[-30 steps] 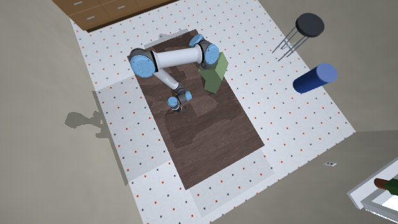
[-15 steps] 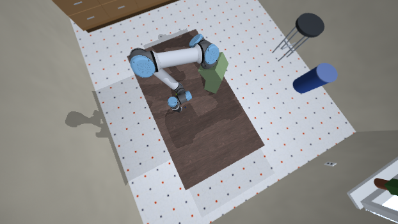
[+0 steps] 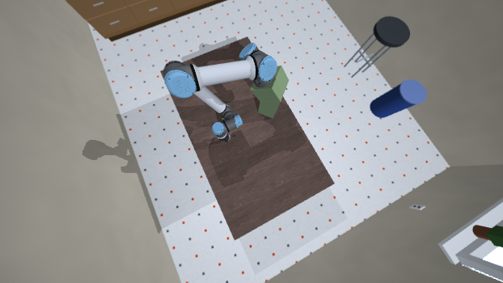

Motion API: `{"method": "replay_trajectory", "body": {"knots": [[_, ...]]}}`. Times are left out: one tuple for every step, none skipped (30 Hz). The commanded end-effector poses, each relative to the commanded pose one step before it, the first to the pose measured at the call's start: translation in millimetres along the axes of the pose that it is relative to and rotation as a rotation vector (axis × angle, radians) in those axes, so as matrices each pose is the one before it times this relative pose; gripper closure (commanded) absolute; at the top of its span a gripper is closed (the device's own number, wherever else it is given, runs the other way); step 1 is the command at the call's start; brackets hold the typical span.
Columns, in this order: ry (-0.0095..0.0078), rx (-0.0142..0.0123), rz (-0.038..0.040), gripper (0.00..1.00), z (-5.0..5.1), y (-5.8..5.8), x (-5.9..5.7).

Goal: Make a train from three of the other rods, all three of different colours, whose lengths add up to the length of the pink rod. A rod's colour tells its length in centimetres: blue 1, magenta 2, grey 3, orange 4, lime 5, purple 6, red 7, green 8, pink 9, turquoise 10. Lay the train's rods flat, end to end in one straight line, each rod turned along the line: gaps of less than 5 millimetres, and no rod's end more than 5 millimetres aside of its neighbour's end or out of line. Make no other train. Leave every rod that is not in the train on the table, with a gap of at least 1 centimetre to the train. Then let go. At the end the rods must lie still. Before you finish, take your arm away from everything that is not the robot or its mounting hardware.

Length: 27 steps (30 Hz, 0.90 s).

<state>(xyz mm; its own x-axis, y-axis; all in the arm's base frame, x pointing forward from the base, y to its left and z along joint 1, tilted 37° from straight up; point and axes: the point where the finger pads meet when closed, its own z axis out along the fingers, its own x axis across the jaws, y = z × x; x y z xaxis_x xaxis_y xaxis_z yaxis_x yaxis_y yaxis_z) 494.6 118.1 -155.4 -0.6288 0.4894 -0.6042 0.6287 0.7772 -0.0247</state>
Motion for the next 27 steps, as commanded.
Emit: {"method": "replay_trajectory", "body": {"knots": [[-0.00051,-0.00105,0.02203,0.00,-0.35,-0.52,0.67],[0.00002,0.00000,0.01230,0.00,0.04,-0.51,0.46],[0.00002,0.00000,0.01394,0.00,0.04,-0.58,0.51],[0.00002,0.00000,0.01563,0.00,0.05,-0.65,0.56],[0.00002,0.00000,0.01734,0.00,0.05,-0.73,0.61],[0.00002,0.00000,0.01907,0.00,0.05,-0.80,0.66],[0.00002,0.00000,0.02081,0.00,0.05,-0.88,0.70],[0.00002,0.00001,0.02255,0.00,0.06,-0.95,0.74],[0.00003,0.00001,0.02428,0.00,0.06,-1.03,0.78],[0.00003,0.00001,0.02600,0.00,0.06,-1.11,0.80],[0.00003,0.00001,0.02769,0.00,0.05,-1.18,0.82],[0.00003,0.00001,0.02935,0.00,0.05,-1.25,0.84],[0.00003,0.00001,0.03096,0.00,0.05,-1.32,0.84],[0.00003,0.00001,0.03253,0.00,0.04,-1.39,0.84],[0.00003,0.00001,0.03405,0.00,0.04,-1.45,0.83],[0.00000,0.00000,0.00000,0.00,0.00,0.00,0.00],[0.00000,0.00000,0.00000,0.00,0.00,0.00,0.00],[0.00003,0.00001,0.03550,0.00,0.03,-1.51,0.81],[0.00003,0.00001,0.03689,0.00,0.02,-1.56,0.79],[0.00003,0.00001,0.03820,0.00,0.01,-1.61,0.75],[0.00002,0.00001,0.03944,0.00,0.00,-1.64,0.71],[0.00002,0.00001,0.04060,0.00,-0.01,-1.68,0.66],[0.00002,0.00001,0.04167,0.00,-0.02,-1.70,0.61],[0.00002,0.00001,0.03800,0.00,-0.03,-1.53,0.49],[0.00002,0.00001,0.03672,0.00,-0.04,-1.46,0.42],[0.00001,0.00001,0.03760,0.00,-0.05,-1.47,0.37],[0.00001,0.00001,0.03758,0.00,-0.06,-1.44,0.31]]}}
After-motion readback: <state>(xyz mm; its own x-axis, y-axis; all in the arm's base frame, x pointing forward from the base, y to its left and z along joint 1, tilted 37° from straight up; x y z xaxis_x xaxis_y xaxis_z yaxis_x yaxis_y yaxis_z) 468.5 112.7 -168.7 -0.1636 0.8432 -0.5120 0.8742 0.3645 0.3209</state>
